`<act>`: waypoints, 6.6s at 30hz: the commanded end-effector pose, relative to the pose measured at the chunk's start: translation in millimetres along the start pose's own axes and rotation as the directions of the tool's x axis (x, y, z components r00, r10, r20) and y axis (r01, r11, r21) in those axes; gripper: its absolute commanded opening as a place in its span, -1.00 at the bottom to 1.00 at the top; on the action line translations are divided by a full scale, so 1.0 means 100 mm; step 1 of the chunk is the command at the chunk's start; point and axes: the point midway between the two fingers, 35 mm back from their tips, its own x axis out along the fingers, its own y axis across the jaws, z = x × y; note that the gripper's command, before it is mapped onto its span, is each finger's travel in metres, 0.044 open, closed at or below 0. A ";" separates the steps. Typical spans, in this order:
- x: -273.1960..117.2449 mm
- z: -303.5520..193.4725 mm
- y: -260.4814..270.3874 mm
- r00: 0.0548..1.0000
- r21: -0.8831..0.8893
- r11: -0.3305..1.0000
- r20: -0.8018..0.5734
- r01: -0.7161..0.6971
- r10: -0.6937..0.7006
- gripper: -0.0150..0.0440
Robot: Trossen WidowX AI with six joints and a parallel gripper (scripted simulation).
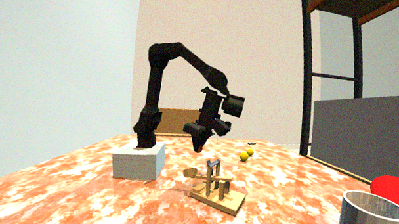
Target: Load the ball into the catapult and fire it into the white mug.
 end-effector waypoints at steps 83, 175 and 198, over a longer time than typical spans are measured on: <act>-1.56 1.86 -1.09 0.814 0.026 1.000 0.581 0.002 -0.017 1.00; -0.68 1.33 -0.14 0.902 -0.570 0.700 0.308 0.429 -0.302 -0.49; -0.21 0.21 0.01 0.763 -0.936 0.204 0.095 0.287 -0.639 -0.49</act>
